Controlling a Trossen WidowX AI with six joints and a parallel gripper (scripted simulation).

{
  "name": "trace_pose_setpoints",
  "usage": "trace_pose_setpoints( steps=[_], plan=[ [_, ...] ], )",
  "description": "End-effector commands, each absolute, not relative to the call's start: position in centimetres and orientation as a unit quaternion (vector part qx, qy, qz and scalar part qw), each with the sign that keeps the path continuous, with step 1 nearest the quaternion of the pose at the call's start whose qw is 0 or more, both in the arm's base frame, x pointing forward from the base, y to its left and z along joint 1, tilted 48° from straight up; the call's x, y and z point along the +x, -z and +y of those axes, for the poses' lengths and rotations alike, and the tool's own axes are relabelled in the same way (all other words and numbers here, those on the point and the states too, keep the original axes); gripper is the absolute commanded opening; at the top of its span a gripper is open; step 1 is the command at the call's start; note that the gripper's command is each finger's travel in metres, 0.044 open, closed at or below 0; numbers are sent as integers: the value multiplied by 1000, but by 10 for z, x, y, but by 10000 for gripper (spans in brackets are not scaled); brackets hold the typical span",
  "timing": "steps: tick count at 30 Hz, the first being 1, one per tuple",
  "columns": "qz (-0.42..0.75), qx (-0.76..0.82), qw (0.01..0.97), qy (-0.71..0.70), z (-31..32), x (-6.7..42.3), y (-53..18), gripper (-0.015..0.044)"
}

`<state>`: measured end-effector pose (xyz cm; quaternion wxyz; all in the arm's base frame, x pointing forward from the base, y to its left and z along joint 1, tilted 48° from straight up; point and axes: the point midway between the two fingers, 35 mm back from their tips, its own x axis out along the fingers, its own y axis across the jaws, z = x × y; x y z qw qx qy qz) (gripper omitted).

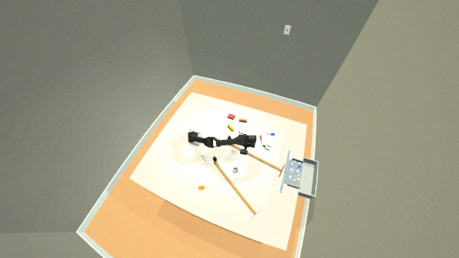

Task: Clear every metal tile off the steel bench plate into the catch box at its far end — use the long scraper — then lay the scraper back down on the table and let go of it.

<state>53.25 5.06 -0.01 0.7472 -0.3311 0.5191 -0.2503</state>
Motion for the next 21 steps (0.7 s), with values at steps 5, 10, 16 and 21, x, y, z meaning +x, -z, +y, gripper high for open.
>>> trace_pose_setpoints(
  steps=[5, 10, 16, 21],
  plan=[
    [558, -300, 726, 268, 16, 532, 15, 440],
    [560, -298, 724, 269, 15, 531, 16, 440],
    [551, -301, 729, 271, 32, 521, 14, 440],
    [543, -304, 734, 272, 46, 512, 13, 440]
  ],
)
